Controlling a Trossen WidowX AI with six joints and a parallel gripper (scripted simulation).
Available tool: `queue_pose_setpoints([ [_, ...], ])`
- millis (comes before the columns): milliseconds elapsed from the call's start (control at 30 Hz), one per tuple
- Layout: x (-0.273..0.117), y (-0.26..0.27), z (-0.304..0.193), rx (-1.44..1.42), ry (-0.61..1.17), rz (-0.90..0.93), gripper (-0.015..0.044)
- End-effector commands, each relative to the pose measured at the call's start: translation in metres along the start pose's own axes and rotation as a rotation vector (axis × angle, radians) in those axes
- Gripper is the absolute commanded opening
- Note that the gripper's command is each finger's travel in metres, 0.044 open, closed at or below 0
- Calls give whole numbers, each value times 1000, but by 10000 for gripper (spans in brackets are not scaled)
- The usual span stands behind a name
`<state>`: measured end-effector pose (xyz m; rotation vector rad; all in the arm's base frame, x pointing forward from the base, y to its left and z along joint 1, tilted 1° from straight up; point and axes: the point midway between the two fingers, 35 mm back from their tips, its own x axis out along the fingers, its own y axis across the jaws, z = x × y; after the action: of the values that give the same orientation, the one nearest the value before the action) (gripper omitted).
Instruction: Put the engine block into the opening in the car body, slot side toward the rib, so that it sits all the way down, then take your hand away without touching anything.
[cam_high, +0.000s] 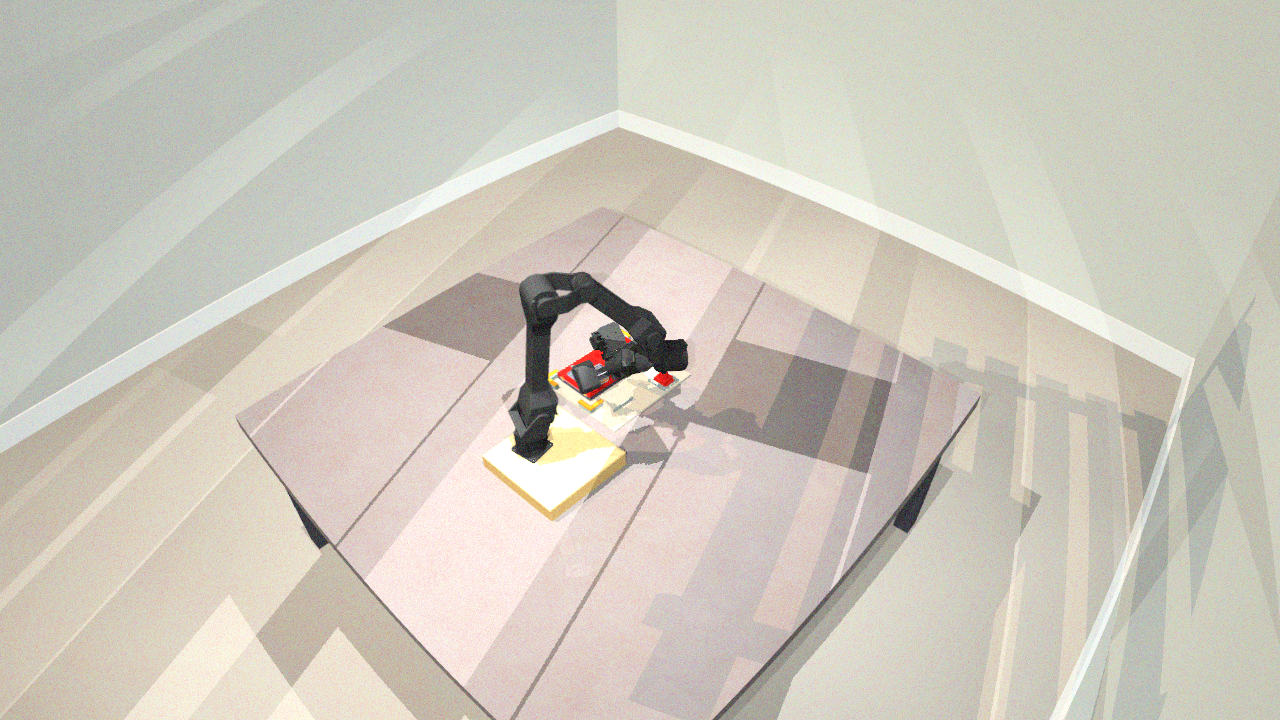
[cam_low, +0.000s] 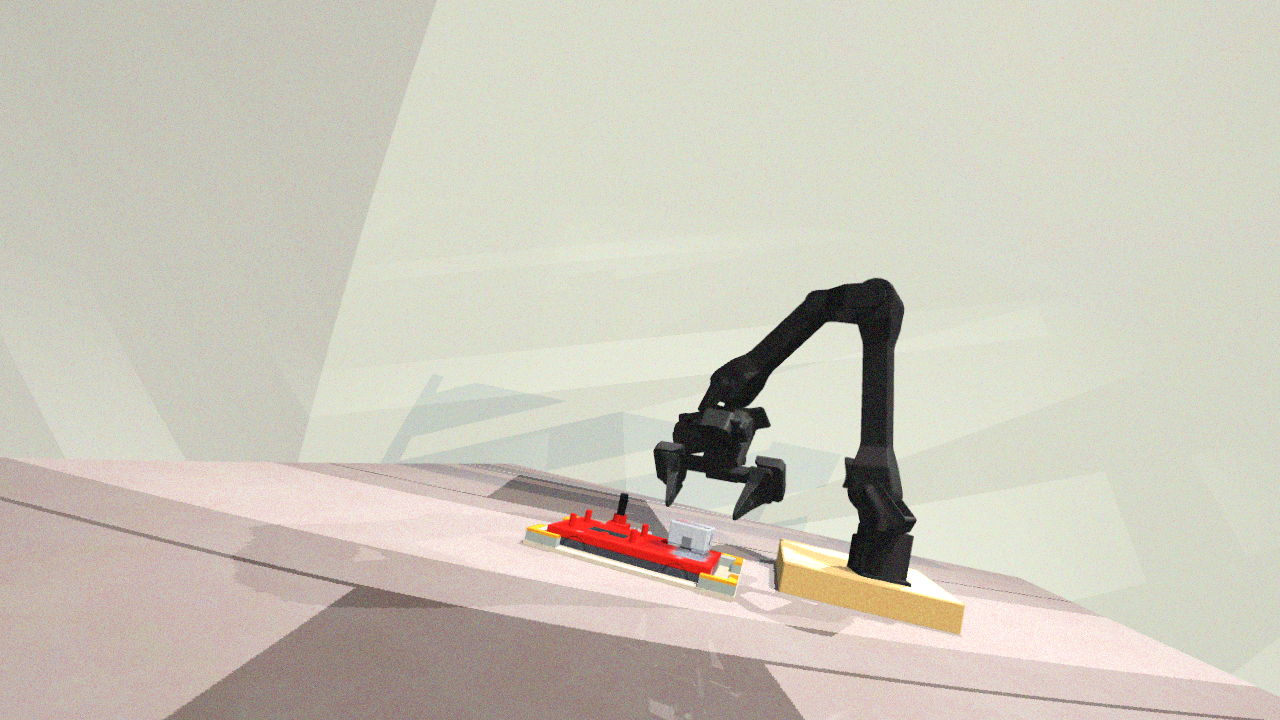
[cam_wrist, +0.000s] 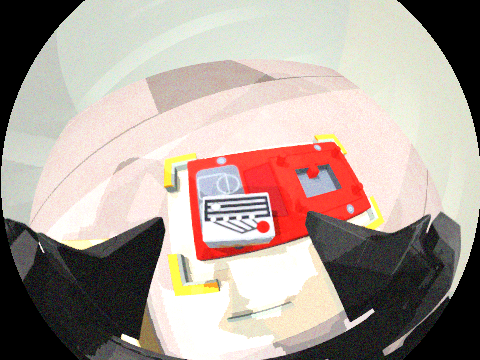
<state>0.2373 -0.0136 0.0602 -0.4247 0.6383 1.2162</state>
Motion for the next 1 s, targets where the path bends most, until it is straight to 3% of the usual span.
queue_pose_setpoints([
  [0,2,1,1,62,42,19,440],
  [467,10,6,6,467,290,41,440],
  [967,11,7,13,876,534,-125,440],
])
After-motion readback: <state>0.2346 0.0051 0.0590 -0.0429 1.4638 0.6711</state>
